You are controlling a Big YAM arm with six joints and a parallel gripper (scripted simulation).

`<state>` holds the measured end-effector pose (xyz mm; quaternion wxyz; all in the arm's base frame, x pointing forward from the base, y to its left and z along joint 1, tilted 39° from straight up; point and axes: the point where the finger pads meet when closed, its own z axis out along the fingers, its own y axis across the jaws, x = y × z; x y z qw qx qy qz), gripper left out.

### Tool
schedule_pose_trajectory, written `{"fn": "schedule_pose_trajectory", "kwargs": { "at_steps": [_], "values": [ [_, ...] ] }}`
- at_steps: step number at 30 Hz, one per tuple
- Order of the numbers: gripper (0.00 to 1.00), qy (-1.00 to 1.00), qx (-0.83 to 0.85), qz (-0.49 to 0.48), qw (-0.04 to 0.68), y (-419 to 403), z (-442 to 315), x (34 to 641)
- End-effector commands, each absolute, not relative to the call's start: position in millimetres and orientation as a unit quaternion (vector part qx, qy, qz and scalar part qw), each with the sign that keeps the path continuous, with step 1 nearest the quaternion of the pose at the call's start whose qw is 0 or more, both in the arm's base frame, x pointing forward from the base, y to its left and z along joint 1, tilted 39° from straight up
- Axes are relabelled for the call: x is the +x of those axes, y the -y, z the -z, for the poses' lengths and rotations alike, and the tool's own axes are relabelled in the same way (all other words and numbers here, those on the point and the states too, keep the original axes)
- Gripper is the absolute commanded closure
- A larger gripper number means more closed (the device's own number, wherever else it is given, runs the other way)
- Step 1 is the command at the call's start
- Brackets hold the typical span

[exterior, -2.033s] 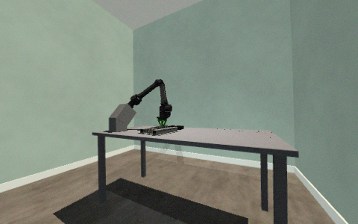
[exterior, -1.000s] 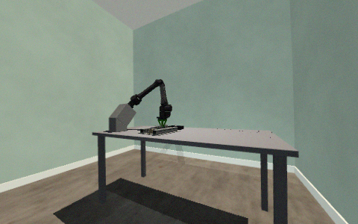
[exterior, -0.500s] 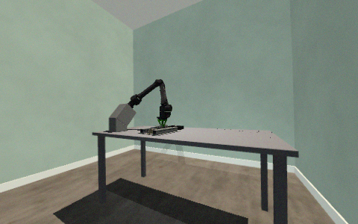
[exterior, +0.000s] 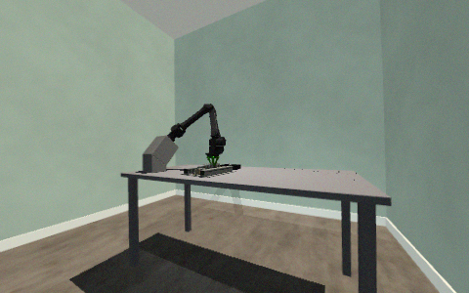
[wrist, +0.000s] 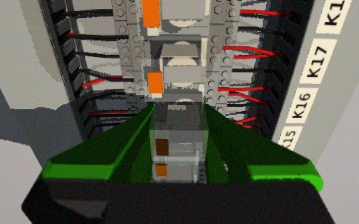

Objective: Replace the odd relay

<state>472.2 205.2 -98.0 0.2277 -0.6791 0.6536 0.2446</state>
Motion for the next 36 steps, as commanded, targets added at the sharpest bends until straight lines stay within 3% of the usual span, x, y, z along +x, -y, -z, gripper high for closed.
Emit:
{"fn": "schedule_pose_trajectory", "kwargs": {
  "at_steps": [1,36],
  "values": [
    [1.0,-0.648,-0.682,-0.232,0.245,-211.3,84.8,487.3],
    [1.0,-0.648,-0.683,-0.229,0.249,-210.2,80.0,489.5]
  ]
}}
